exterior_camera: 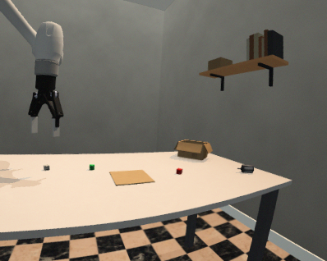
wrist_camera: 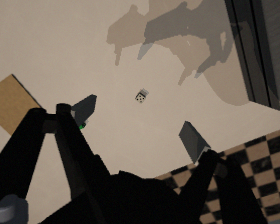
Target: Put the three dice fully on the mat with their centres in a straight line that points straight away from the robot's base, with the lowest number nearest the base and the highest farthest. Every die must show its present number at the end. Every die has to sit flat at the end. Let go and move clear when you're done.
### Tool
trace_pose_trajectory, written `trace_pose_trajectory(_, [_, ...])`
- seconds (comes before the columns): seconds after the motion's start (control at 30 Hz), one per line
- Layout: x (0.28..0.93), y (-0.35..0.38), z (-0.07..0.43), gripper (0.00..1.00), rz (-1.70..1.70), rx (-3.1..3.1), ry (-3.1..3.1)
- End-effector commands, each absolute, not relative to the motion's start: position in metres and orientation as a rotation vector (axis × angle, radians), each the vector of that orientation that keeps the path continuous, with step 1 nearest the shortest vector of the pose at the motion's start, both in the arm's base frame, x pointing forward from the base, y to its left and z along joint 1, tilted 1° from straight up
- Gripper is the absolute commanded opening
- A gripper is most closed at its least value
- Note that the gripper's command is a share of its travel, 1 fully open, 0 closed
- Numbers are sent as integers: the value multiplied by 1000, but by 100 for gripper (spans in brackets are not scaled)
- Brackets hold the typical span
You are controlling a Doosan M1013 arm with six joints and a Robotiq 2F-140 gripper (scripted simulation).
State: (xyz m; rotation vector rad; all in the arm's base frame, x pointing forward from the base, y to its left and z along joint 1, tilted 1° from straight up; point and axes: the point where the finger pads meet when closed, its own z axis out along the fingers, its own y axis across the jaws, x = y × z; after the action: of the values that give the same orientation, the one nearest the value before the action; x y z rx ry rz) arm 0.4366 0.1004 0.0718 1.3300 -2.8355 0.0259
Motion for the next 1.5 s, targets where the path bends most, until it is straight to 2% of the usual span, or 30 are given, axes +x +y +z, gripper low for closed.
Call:
trace_pose_trajectory(0.0, [437, 101, 78, 100, 26, 1330, -2836])
trace_pose_trajectory(0.4, [444, 101, 79, 100, 25, 1361, -2821])
trace_pose_trajectory(0.63, [548, 108, 78, 100, 23, 1821, -2545])
trace_pose_trajectory(0.7, [548, 108, 78, 100, 23, 1821, -2545])
trace_pose_trajectory(0.9, [623, 110, 69, 100, 20, 2122, -2298])
trace_pose_trajectory(1.47, [624, 110, 68, 100, 20, 2126, -2294])
